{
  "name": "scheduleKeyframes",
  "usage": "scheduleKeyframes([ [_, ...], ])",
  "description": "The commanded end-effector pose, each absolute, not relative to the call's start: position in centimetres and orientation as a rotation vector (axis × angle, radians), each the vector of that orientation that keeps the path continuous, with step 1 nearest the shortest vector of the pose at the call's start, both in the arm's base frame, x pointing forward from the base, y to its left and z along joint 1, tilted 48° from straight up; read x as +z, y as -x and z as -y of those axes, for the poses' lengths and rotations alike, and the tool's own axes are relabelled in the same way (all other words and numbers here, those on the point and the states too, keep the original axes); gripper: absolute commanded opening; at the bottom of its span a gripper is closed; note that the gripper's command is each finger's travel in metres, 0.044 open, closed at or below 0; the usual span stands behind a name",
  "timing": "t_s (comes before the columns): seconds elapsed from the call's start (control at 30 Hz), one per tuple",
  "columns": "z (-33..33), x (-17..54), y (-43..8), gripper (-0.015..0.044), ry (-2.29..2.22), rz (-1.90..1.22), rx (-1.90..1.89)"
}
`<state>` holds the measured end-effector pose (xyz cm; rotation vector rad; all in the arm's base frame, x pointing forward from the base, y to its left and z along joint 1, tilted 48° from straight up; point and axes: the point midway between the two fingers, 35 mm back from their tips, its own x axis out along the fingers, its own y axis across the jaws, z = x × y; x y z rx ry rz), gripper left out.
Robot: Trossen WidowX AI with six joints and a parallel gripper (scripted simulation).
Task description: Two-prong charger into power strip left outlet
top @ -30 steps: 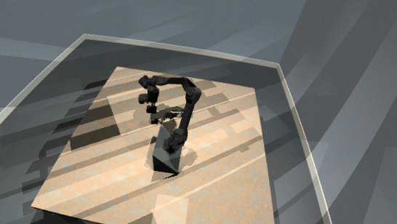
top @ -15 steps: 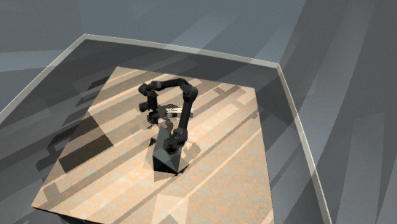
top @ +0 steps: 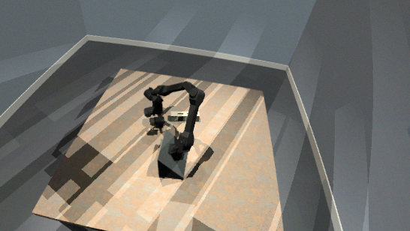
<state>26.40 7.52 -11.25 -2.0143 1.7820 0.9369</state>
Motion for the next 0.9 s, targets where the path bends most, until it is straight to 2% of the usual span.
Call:
scheduleKeyframes([
  [0.0, -7.1, -11.6, -26.3, 0.044, 2.02, -1.785, 0.94],
  [0.83, -4.1, -14.2, -26.3, 0.044, 2.022, -1.787, 0.937],
  [0.87, -4.3, -14.1, -26.4, 0.0414, 2.013, -1.787, 0.934],
])
